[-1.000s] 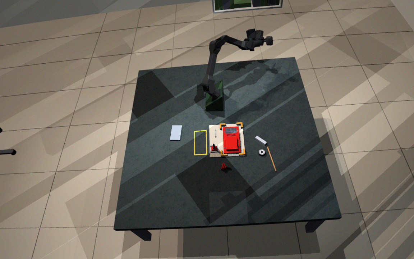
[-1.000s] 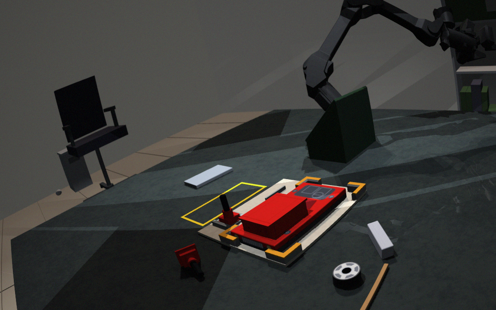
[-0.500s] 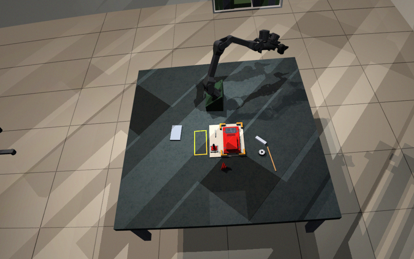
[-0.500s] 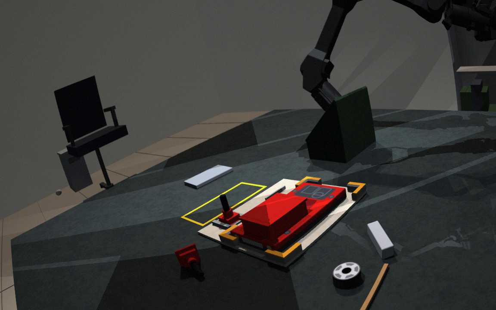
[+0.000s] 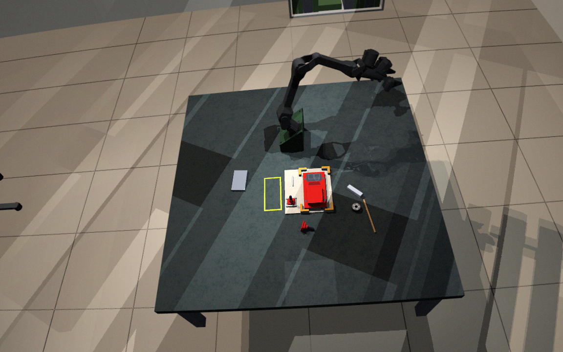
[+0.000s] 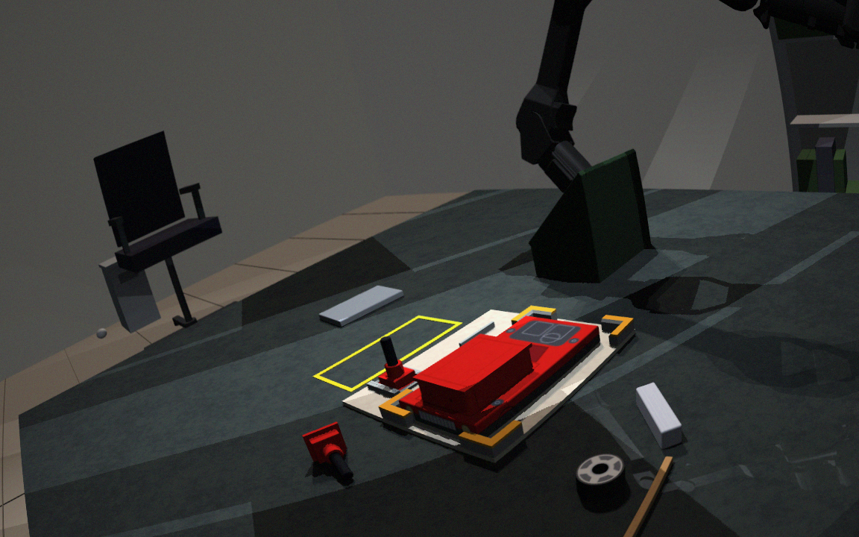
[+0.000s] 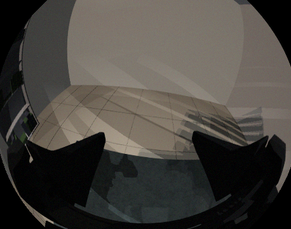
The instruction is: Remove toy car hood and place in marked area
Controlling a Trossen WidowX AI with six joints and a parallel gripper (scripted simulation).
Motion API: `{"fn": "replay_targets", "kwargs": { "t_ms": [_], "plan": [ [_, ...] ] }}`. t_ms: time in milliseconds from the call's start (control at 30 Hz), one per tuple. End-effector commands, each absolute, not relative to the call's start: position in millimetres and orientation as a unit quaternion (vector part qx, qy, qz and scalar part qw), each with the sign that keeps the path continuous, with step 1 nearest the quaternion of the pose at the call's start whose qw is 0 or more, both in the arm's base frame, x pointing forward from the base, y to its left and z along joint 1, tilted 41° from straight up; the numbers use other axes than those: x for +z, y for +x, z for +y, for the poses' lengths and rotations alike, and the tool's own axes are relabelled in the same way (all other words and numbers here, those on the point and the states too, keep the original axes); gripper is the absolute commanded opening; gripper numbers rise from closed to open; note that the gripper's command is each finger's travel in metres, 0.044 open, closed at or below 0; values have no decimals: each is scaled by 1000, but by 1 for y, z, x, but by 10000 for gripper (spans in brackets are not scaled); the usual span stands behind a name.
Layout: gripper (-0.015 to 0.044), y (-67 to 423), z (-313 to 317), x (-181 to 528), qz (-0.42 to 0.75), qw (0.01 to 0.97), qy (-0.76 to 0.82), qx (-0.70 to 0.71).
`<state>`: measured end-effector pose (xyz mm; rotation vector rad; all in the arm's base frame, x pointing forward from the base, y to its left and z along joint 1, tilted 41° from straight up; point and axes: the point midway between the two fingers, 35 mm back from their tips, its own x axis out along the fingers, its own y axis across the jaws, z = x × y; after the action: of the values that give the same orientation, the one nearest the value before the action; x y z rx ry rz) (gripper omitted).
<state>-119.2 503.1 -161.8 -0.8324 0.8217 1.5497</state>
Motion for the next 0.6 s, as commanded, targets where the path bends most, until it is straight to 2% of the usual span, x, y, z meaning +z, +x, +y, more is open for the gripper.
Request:
{"fn": "replay_targets", "kwargs": {
  "t_ms": [0, 567],
  "plan": [
    [440, -68, 499, -164, 379, 601, -356, 607],
    [440, 127, 447, -148, 489, 710, -322, 391]
  ]
}}
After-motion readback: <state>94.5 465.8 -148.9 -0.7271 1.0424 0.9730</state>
